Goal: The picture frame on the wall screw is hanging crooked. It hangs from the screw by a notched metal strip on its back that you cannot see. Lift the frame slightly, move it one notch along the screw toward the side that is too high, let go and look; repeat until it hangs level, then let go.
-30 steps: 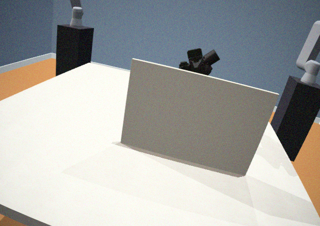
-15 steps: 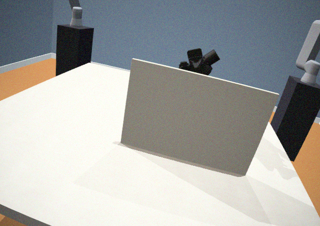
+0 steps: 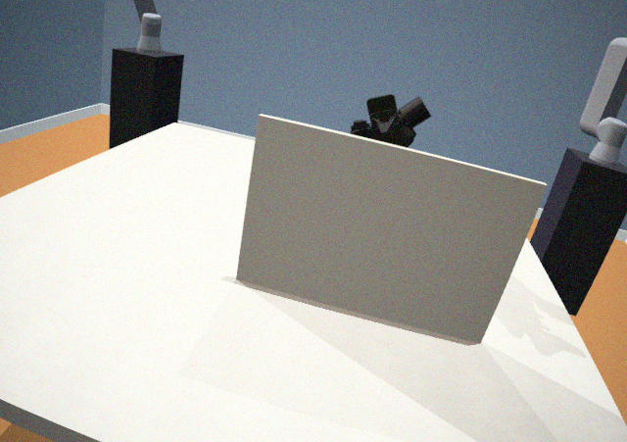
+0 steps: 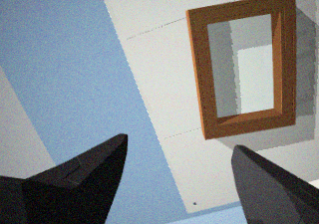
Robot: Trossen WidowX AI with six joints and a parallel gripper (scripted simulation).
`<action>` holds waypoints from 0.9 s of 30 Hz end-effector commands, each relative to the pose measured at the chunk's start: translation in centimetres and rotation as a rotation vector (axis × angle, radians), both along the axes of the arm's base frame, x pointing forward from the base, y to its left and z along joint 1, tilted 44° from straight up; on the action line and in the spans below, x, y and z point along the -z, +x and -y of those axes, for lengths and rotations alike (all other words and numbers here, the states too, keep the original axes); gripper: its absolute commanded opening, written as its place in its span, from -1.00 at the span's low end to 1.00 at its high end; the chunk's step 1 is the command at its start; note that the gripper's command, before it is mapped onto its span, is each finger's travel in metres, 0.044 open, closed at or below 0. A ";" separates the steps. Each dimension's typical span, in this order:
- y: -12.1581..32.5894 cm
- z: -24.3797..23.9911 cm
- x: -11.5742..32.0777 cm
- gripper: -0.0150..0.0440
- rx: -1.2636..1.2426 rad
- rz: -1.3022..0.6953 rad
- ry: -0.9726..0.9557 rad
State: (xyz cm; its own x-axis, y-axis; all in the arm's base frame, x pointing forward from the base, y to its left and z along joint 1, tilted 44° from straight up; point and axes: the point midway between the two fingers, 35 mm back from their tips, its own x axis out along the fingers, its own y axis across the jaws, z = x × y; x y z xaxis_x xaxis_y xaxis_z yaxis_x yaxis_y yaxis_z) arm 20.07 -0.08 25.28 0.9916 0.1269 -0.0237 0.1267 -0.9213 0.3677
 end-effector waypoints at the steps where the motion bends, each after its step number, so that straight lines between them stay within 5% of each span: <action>1: 0.0 -0.1 0.0 0.39 -0.003 -0.001 0.005; 15: 0.1 0.0 0.0 0.39 0.000 0.000 -0.004; 27: 6.0 -4.2 0.8 0.39 -0.007 0.044 -0.252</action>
